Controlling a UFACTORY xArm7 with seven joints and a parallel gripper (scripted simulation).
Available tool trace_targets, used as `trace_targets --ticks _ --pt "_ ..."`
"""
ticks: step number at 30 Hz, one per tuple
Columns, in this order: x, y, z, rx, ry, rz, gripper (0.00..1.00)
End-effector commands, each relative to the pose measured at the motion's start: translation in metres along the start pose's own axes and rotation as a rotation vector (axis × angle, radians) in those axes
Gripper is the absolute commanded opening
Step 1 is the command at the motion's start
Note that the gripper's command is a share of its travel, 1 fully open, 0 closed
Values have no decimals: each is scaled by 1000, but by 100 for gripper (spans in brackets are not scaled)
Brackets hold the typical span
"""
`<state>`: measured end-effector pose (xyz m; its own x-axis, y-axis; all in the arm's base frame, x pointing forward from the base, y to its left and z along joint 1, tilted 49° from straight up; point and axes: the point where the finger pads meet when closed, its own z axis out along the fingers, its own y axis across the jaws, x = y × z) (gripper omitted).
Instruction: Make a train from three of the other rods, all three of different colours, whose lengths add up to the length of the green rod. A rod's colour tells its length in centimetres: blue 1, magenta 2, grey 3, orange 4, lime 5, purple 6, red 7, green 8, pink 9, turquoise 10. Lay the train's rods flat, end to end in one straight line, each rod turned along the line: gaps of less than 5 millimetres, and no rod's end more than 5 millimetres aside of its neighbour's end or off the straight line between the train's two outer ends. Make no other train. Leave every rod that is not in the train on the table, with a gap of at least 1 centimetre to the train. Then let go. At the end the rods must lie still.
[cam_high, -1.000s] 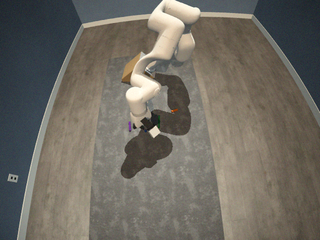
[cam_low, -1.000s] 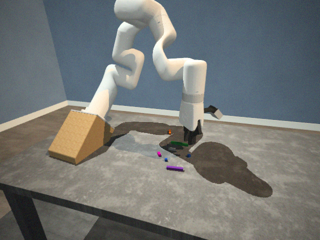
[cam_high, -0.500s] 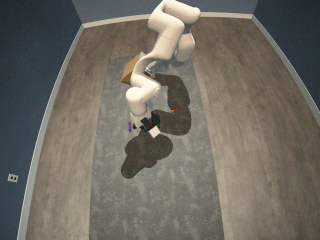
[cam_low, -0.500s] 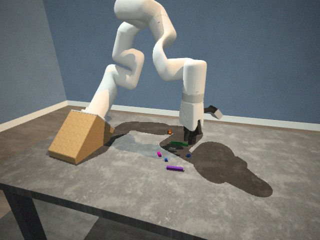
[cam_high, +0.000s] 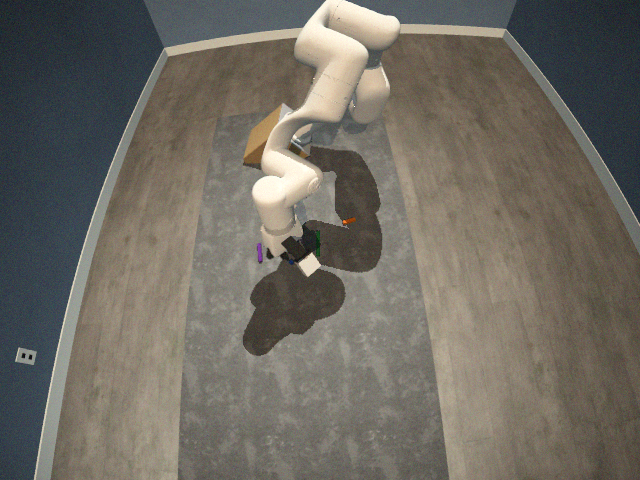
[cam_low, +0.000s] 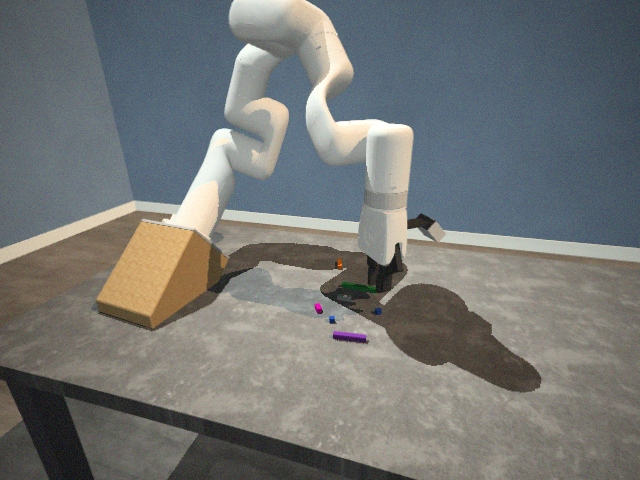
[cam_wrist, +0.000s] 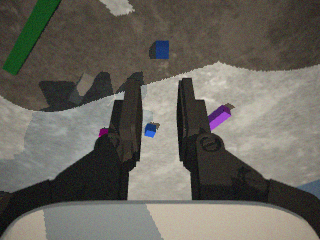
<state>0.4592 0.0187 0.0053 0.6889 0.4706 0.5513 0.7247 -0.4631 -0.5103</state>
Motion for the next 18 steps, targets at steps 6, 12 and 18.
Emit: trace_targets --ticks 6,12,18 --pt "0 2 6 -4 1 1 24" --pt "0 2 16 -4 1 1 24" --pt "0 2 25 -4 1 1 24"
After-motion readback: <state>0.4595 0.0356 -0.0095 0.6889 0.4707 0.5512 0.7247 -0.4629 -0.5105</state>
